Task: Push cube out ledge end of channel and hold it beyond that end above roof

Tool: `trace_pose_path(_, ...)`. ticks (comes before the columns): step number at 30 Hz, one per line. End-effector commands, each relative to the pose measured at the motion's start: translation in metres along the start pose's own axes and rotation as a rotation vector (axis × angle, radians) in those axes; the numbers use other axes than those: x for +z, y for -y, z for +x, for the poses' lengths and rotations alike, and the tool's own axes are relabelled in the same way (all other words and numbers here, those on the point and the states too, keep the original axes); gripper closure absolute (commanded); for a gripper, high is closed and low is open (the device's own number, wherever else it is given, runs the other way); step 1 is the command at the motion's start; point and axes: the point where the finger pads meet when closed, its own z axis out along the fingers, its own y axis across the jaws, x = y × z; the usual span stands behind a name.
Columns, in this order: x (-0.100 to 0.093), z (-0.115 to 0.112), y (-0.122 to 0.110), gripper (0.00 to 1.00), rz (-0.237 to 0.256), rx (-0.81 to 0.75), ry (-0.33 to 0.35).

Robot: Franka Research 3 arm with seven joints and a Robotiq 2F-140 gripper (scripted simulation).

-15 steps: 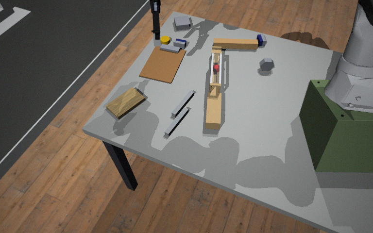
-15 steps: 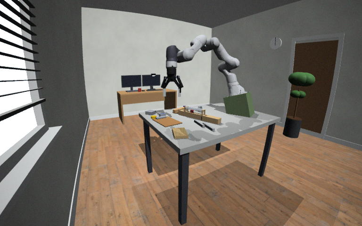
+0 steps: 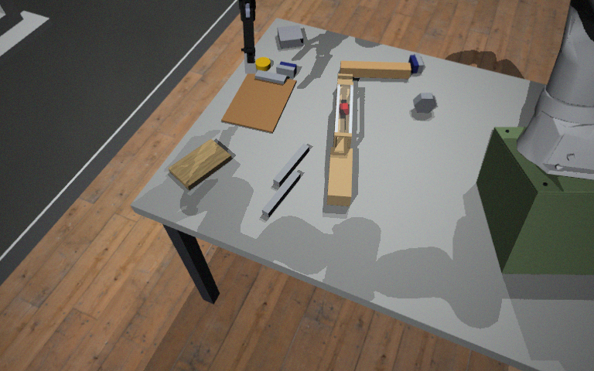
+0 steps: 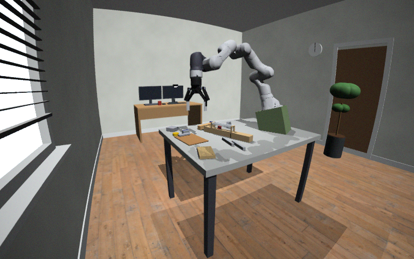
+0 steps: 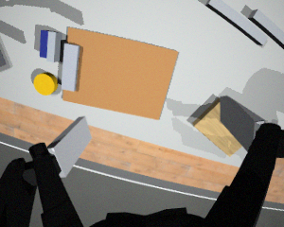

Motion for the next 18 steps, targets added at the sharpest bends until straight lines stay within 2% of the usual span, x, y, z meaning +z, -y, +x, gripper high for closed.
trace_pose_path(1, 0.0, 0.0, 0.0, 0.0, 0.0, 0.0, 0.0)
trace_pose_path(2, 0.0, 0.0, 0.0, 0.0, 0.0, 0.0, 0.0)
trace_pose_path(3, 0.0, 0.0, -0.001, 1.0, 0.0, -0.003, 0.0)
trace_pose_path(5, 0.01, 0.0, -0.024, 1.0, 0.004, -0.07, -0.011)
trace_pose_path(7, 0.028, 0.003, -0.072, 1.0, 0.014, -0.247, -0.034)
trace_pose_path(10, 0.042, 0.014, -0.115, 1.0, 0.018, -0.421, -0.056)
trace_pose_path(17, 0.084, 0.052, -0.257, 1.0, 0.015, -0.79, -0.091)
trace_pose_path(18, 0.084, 0.052, -0.257, 1.0, 0.015, -0.79, -0.091)
